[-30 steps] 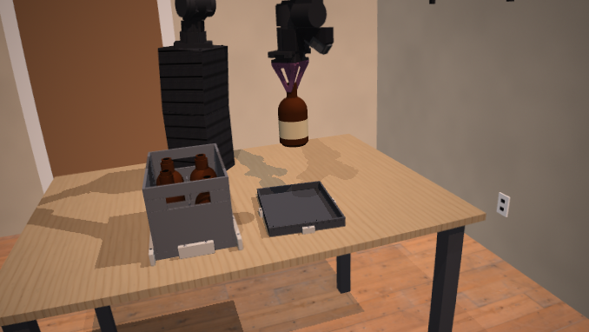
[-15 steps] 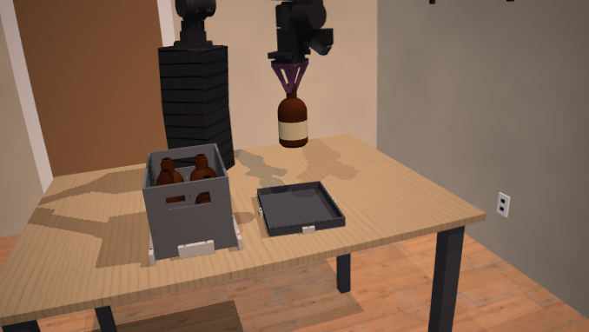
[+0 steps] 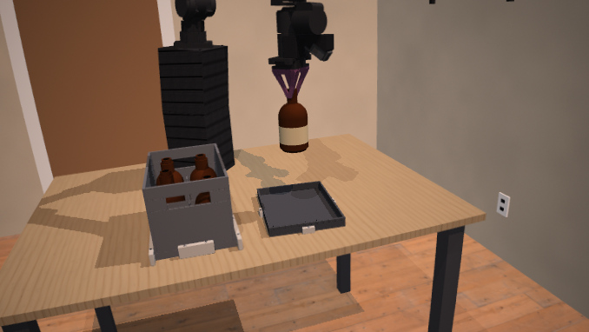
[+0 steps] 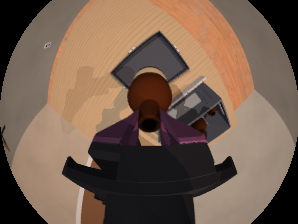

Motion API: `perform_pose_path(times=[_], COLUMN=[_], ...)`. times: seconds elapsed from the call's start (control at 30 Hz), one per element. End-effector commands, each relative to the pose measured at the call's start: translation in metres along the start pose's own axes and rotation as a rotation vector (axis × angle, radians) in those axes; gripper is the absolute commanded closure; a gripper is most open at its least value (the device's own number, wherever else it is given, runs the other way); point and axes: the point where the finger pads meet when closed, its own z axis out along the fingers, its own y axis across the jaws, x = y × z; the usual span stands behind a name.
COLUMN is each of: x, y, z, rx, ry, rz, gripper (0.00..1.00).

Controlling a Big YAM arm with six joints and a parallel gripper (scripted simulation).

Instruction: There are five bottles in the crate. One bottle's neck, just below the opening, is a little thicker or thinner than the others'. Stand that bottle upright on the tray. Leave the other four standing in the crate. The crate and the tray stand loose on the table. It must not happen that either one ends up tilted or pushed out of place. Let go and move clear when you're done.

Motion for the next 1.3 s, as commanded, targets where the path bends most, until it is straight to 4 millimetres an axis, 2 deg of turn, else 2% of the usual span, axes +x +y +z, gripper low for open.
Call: perform_pose_path(times=[0.0, 0.13, 0.17, 0.2, 0.23, 0.27, 0.5, 0.57, 0.63, 0.73, 0.77, 1.03, 1.1, 1.2, 1.27], x=[-0.029, -0.031, -0.038, -0.038, -0.037, -0.029, -0.028, -0.035, -0.03, -0.035, -0.027, -0.026, -0.033, -0.026, -0.026], y=[-0.001, -0.001, -0.003, -0.003, -0.003, -0.001, -0.001, -0.002, -0.001, -0.002, 0.0, 0.0, -0.002, 0.0, 0.0], z=[-0.002, -0.002, -0.015, -0.013, -0.008, 0.012, 0.031, 0.025, 0.039, 0.034, 0.05, 0.076, 0.071, 0.091, 0.091], rx=[0.019, 0.021, 0.032, 0.032, 0.03, 0.019, 0.018, 0.025, 0.02, 0.026, 0.017, 0.016, 0.024, 0.016, 0.016], ry=[-0.052, -0.059, -0.091, -0.09, -0.087, -0.051, -0.049, -0.073, -0.057, -0.075, -0.047, -0.045, -0.068, -0.043, -0.043], rz=[-0.005, -0.006, -0.007, -0.007, -0.007, -0.005, -0.005, -0.006, -0.006, -0.006, -0.005, -0.005, -0.006, -0.005, -0.005], gripper=[1.0, 1.0, 1.0, 1.0, 1.0, 1.0, 1.0, 1.0, 1.0, 1.0, 1.0, 1.0, 1.0, 1.0, 1.0])
